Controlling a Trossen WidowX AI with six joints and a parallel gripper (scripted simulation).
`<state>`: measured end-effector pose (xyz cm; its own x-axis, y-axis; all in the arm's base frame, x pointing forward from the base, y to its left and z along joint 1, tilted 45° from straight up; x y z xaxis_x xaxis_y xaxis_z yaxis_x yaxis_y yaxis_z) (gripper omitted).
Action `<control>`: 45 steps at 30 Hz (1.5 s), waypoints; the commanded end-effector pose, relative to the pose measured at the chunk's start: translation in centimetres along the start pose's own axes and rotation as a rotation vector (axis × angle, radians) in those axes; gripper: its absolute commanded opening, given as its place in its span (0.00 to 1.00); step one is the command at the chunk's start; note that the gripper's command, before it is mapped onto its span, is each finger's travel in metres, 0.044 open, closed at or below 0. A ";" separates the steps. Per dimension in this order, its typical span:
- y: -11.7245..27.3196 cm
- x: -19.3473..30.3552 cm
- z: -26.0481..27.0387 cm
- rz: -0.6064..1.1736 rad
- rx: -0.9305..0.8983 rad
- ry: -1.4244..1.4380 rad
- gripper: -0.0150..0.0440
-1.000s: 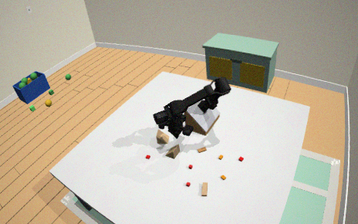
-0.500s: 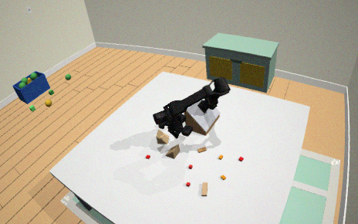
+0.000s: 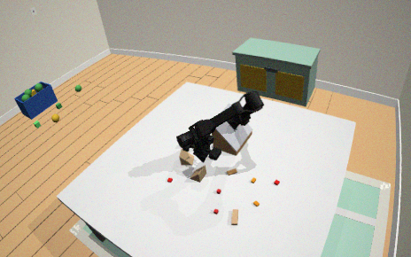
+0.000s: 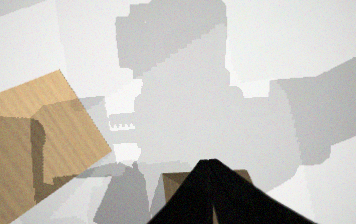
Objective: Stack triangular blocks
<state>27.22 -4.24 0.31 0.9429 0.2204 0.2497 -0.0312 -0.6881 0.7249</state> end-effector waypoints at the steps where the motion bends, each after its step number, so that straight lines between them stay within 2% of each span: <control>1: -1.0 -0.2 -0.2 -0.004 0.011 -0.012 0.25; 16: -3.2 -0.4 -0.4 -0.003 0.014 -0.012 0.25; 45: -2.4 5.1 1.3 -0.001 0.013 -0.009 0.25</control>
<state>31.77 -2.48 -1.14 0.9454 0.2154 0.2446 -0.0283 -0.6933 0.7201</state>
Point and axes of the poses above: the point midway between the two fingers, 35 mm back from their tips, its own y axis back along the fingers, its own z axis across the jaws, x = y × z, the point moved 6 cm from there along y, back along the fingers, and after that the axes turned 15 degrees about y, right-handed, at the moved point
